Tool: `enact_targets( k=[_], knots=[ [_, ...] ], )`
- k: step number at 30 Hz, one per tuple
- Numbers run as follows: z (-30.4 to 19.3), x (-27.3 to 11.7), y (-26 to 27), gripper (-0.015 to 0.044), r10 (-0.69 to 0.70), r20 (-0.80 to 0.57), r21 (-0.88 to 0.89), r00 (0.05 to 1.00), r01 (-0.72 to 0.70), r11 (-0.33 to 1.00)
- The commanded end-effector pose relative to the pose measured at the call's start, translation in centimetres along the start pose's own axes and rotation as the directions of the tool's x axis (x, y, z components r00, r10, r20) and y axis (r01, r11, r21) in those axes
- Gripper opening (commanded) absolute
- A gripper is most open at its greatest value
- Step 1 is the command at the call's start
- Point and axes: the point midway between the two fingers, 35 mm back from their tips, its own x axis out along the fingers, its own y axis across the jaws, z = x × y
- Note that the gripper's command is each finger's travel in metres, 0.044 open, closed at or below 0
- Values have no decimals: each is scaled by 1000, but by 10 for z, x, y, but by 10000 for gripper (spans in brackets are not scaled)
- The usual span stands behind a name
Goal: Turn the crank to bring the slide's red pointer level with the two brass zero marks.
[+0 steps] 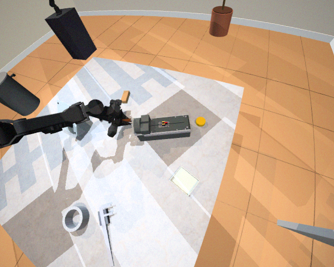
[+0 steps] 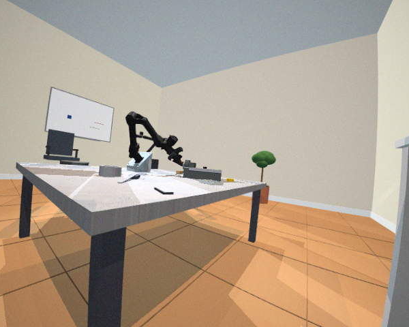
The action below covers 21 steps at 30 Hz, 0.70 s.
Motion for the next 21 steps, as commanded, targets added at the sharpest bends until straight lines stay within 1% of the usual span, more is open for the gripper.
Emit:
enact_targets(
  k=[1, 21],
  knots=[
    [-6, 6, 4, 0, 14, -9, -6, 1000, -14, 1000],
    [-18, 18, 1, 0, 14, -10, -7, 1000, -14, 1000]
  ],
)
